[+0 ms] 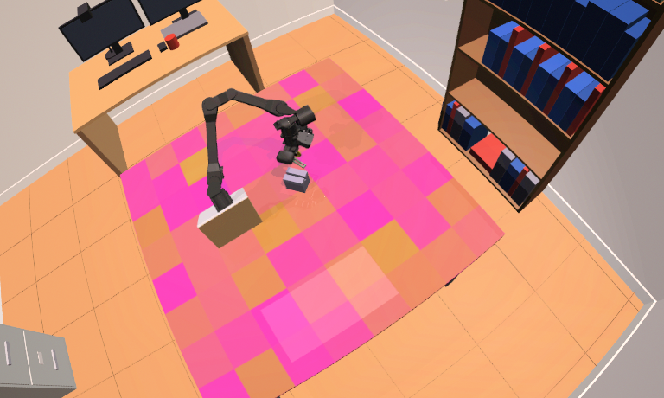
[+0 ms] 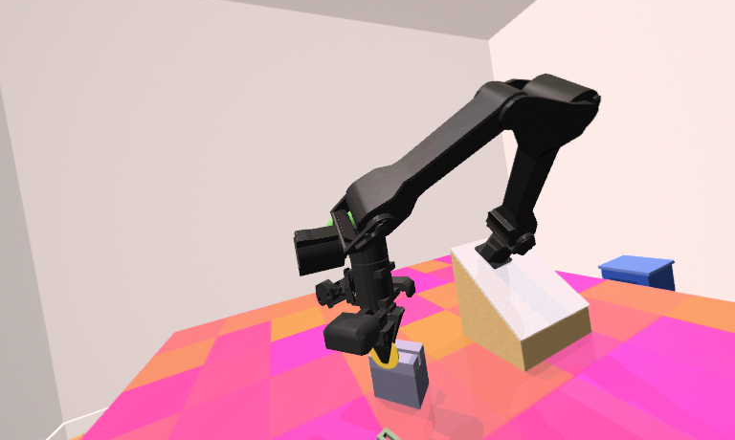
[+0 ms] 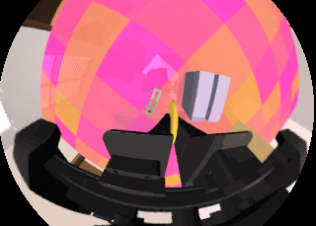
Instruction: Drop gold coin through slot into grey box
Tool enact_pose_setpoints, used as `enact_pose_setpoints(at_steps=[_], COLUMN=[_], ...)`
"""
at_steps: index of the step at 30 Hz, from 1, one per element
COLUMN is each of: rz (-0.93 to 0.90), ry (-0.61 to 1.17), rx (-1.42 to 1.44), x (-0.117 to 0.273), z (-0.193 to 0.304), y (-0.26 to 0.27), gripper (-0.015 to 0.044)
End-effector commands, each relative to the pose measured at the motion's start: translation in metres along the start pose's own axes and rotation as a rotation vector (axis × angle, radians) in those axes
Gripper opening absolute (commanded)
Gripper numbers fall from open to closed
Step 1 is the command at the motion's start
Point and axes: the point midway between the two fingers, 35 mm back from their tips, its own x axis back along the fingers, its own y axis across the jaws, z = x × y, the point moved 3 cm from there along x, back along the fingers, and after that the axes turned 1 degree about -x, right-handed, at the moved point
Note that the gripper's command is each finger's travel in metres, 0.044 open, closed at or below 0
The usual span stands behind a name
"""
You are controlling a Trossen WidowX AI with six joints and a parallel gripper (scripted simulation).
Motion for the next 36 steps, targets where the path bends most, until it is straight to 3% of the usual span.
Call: enact_pose_setpoints(at_steps=[1,26,36], rz=[-0.001,0.000,-0.001], ry=[-0.002,0.000,0.004], rx=[0.001,0.000,-0.004], x=[0.001,0.000,-0.001], z=[-0.004,-0.019,-0.018], y=[-0.010,-0.073,-0.069], gripper=[0.0000,0.0000,0.0000])
